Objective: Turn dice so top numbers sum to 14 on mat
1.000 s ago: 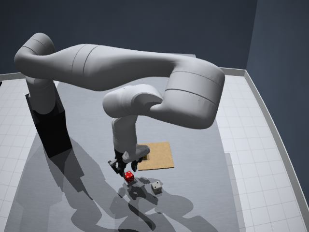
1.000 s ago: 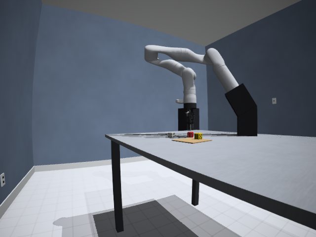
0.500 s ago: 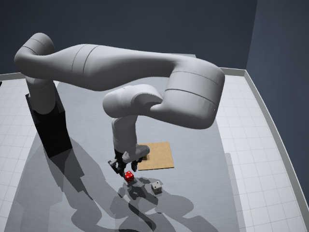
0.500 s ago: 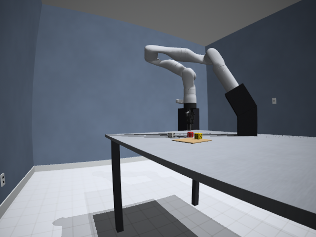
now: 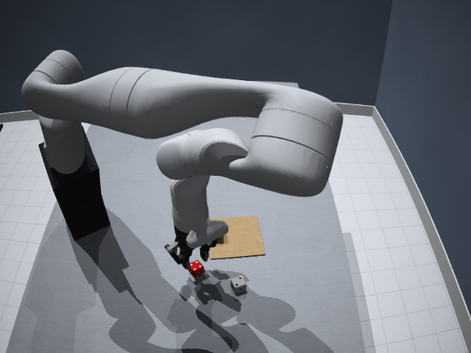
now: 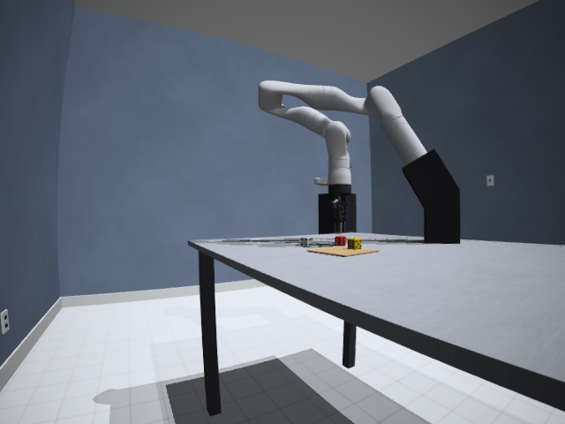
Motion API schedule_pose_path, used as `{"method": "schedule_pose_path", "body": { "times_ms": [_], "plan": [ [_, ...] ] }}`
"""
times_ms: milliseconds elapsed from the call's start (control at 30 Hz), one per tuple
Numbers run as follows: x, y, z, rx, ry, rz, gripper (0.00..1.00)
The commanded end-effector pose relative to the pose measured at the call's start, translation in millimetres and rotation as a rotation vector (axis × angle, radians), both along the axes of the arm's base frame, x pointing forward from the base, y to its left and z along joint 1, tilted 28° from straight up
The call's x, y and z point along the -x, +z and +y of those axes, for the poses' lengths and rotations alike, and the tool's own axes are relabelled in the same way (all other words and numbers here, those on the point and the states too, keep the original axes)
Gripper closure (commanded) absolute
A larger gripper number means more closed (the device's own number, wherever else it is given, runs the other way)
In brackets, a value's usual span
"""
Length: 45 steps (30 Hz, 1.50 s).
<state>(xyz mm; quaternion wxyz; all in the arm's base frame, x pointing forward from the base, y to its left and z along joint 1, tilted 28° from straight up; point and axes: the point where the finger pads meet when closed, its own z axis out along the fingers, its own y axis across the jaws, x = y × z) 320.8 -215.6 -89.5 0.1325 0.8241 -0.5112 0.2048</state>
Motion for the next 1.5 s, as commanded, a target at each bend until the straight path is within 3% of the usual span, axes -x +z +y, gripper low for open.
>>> {"method": "schedule_pose_path", "body": {
  "times_ms": [0, 433, 933, 1467],
  "plan": [
    [-0.6, 0.1, -0.5, 0.001, 0.005, -0.002, 0.54],
    [-1.0, -1.7, -1.4, 0.001, 0.005, -0.002, 0.54],
    [-6.8, -26.6, -13.5, 0.001, 0.005, -0.002, 0.54],
    [-8.1, -32.1, -16.2, 0.001, 0.005, -0.002, 0.54]
  ]
}}
